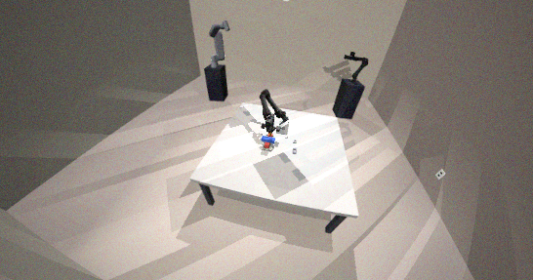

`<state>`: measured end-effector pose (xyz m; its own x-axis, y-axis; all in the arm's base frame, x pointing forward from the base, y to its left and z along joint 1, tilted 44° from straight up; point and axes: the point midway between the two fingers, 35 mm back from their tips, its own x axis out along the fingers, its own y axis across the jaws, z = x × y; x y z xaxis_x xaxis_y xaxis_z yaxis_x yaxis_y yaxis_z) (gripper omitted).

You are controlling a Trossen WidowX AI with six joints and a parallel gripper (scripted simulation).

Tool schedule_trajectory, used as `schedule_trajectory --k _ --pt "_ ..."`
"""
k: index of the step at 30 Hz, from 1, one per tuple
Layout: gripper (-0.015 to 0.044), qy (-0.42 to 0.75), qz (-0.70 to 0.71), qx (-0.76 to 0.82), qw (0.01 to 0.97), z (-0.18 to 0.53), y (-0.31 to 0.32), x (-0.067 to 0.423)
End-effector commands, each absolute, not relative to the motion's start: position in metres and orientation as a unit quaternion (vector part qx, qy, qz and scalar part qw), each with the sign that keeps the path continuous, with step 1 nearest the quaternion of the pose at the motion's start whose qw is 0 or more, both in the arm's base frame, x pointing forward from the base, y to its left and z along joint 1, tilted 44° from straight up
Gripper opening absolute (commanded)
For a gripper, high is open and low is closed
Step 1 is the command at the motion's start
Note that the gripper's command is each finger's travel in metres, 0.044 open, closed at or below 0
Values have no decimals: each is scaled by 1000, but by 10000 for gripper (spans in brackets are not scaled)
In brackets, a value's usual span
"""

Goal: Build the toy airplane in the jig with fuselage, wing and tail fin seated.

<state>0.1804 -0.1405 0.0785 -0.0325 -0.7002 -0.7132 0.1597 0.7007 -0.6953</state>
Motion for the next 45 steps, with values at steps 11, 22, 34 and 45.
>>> schedule_trajectory --k 11,22,34,45 --pt "260 641 -325 -210 663 79 -140 180" --pt "260 644 -320 -207 664 128 -89 186" --pt "260 642 -323 -210 663 142 -75 187" --pt "260 642 -323 -210 663 142 -75 186"
